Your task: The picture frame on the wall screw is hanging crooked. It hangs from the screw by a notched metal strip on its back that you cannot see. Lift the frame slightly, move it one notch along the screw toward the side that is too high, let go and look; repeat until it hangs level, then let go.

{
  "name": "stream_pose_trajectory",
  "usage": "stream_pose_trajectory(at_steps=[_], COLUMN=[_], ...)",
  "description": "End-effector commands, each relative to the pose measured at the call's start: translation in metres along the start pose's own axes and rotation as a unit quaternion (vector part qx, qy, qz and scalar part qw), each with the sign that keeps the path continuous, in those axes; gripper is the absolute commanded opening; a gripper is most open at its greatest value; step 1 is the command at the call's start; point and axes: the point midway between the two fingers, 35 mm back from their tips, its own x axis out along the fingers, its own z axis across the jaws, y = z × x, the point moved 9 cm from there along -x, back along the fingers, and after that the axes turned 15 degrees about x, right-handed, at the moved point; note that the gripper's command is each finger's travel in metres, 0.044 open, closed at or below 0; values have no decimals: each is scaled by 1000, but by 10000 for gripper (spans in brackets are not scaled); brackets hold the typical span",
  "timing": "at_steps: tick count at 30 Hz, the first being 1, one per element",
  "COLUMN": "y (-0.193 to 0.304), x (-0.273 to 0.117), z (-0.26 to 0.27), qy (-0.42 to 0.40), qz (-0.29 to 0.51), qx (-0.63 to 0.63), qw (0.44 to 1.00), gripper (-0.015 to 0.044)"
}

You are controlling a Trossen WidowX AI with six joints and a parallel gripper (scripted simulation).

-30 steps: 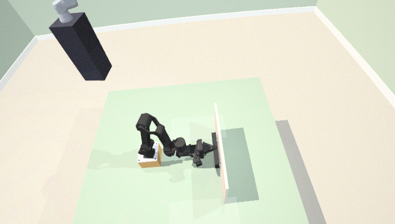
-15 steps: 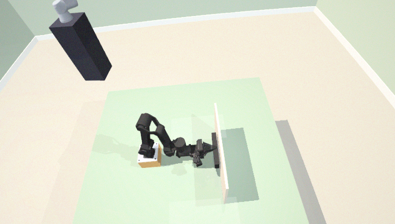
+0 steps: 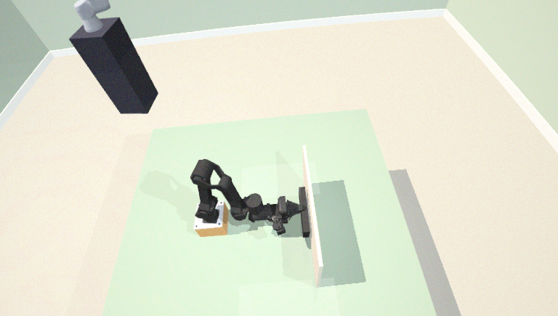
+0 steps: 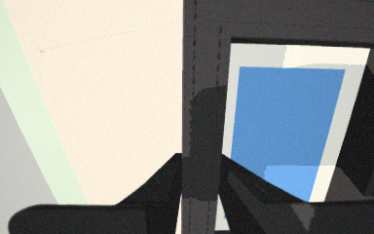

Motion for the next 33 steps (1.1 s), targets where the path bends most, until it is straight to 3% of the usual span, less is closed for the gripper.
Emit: stream_pose_trajectory(at_steps=[1,33], y=[1,2], x=[0,0], z=[3,9], qy=[-3,-3], qz=[0,0], qx=[2,2], qw=[1000,1000], gripper=[0,0])
